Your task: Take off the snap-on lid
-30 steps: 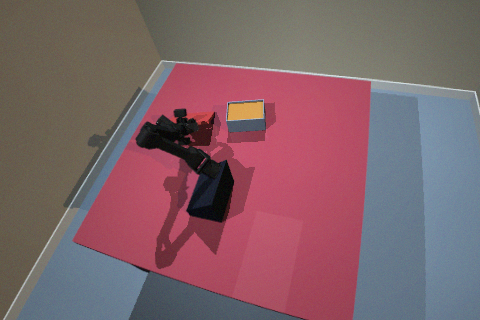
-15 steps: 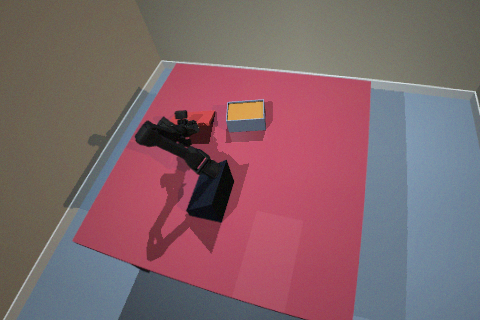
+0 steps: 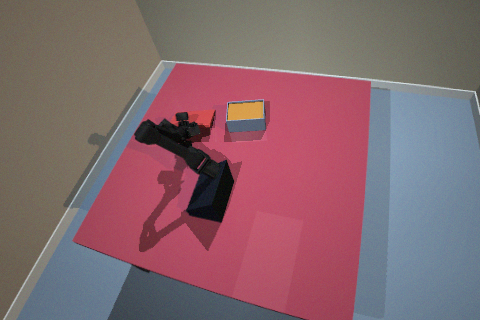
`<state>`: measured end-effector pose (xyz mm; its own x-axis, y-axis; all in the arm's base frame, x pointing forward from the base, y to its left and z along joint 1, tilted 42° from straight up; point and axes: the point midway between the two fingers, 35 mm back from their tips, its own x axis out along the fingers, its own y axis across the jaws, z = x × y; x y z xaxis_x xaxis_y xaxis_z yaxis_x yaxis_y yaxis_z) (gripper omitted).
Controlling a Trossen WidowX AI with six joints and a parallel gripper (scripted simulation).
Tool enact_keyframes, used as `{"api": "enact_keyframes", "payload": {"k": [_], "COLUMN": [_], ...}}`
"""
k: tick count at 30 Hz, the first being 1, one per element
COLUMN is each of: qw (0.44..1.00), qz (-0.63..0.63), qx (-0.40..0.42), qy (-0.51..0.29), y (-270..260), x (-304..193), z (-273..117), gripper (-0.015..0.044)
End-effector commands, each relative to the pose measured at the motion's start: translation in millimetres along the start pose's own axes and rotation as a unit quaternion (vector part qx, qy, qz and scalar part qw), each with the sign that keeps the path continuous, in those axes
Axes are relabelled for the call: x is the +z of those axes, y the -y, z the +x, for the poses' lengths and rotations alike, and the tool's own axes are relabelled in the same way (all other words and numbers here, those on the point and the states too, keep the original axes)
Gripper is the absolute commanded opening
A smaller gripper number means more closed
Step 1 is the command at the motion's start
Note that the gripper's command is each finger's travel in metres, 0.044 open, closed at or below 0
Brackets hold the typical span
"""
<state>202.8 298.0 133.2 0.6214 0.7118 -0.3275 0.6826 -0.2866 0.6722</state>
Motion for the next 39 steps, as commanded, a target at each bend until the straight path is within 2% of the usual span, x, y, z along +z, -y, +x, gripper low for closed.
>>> {"api": "enact_keyframes", "payload": {"k": [1, 9, 19, 21, 27, 39], "qw": [1.000, 1.000, 1.000, 1.000, 1.000, 1.000], "qz": [0.000, 0.000, 0.000, 0.000, 0.000, 0.001], "qx": [-0.008, -0.008, -0.008, -0.008, -0.008, -0.009], "qy": [0.003, 0.003, 0.003, 0.003, 0.003, 0.004], "y": [7, 12, 5, 5, 12, 27], "x": [2, 2, 0, 0, 0, 0], "z": [3, 7, 4, 4, -4, -23], "gripper": [0.0000, 0.0000, 0.0263, 0.0275, 0.0433, 0.0440]}}
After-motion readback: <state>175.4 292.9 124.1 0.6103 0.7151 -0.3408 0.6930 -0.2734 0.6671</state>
